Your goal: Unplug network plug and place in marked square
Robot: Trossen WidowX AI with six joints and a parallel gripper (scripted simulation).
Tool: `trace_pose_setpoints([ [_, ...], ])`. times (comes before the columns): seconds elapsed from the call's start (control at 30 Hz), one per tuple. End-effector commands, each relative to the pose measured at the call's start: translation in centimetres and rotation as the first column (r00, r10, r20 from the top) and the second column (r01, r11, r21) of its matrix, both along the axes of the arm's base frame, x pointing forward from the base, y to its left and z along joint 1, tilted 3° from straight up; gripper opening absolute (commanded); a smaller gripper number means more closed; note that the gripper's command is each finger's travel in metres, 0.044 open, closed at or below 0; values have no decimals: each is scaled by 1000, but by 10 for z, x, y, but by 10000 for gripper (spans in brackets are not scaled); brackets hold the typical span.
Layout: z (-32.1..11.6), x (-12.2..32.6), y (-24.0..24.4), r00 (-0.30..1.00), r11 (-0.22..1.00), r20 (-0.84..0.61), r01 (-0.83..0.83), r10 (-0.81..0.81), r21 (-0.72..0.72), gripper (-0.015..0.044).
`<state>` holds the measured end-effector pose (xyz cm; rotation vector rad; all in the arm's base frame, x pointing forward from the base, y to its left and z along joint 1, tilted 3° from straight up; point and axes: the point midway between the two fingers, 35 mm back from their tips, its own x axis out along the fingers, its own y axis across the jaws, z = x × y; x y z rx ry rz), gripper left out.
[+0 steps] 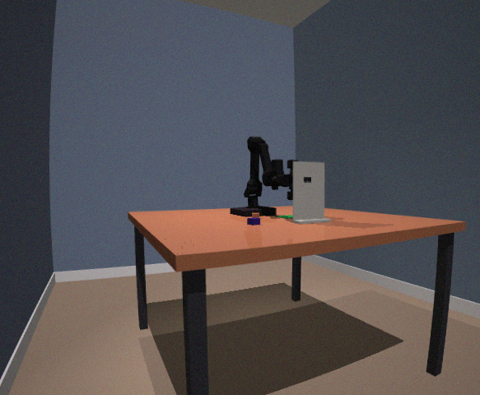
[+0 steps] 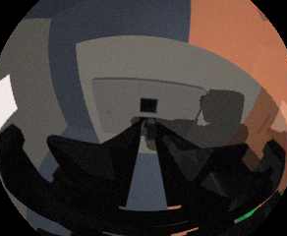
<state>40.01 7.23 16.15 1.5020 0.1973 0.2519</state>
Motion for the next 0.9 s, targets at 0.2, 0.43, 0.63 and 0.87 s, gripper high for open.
trace_pose_setpoints([
  [0.2, -2, 0, 0, 1000, 1000, -6, -3, 3, 2, 3],
  [0.43, -2, -1, 0, 1000, 1000, -6, -3, 3, 2, 0],
  [0.63, -2, -4, 0, 1000, 1000, -6, -3, 3, 2, 0],
  [0.87, -2, -9, -1, 1000, 1000, -7, -3, 3, 2, 0],
])
